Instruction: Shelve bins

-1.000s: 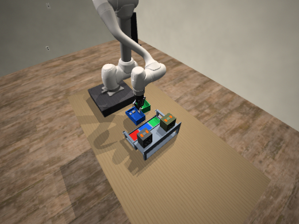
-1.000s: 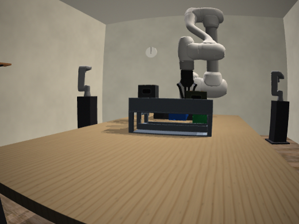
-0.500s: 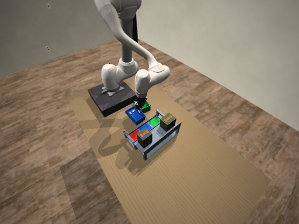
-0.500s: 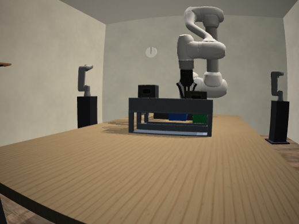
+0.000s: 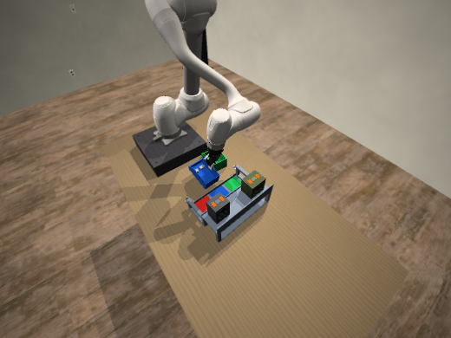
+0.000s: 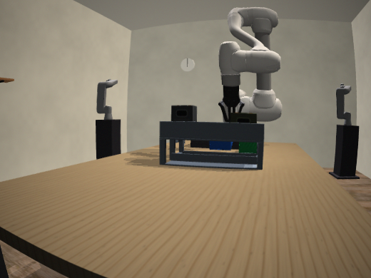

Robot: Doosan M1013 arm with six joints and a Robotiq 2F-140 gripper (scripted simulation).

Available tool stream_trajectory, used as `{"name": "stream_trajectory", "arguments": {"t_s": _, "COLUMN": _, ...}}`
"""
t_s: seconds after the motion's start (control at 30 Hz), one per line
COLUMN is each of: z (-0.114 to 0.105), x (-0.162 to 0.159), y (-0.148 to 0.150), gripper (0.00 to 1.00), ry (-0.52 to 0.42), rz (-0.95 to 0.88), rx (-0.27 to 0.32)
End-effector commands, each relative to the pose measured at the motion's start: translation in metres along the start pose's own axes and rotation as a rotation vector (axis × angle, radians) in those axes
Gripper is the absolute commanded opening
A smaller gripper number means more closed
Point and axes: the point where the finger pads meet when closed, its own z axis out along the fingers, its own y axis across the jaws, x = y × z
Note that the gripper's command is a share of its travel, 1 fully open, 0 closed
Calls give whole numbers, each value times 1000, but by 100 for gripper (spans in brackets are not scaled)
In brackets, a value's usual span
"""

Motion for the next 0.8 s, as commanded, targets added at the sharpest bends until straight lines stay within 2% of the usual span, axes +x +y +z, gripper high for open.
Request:
{"name": "stream_trajectory", "arguments": {"t_s": 0.0, "z": 0, "x": 0, "y": 0, "gripper": 10, "ry": -7, "rz": 0, "rx": 0}}
{"name": "stream_trajectory", "arguments": {"t_s": 0.77, "z": -1, "x": 0, "y": 0, "gripper": 10, "ry": -15, "rz": 0, "rx": 0}}
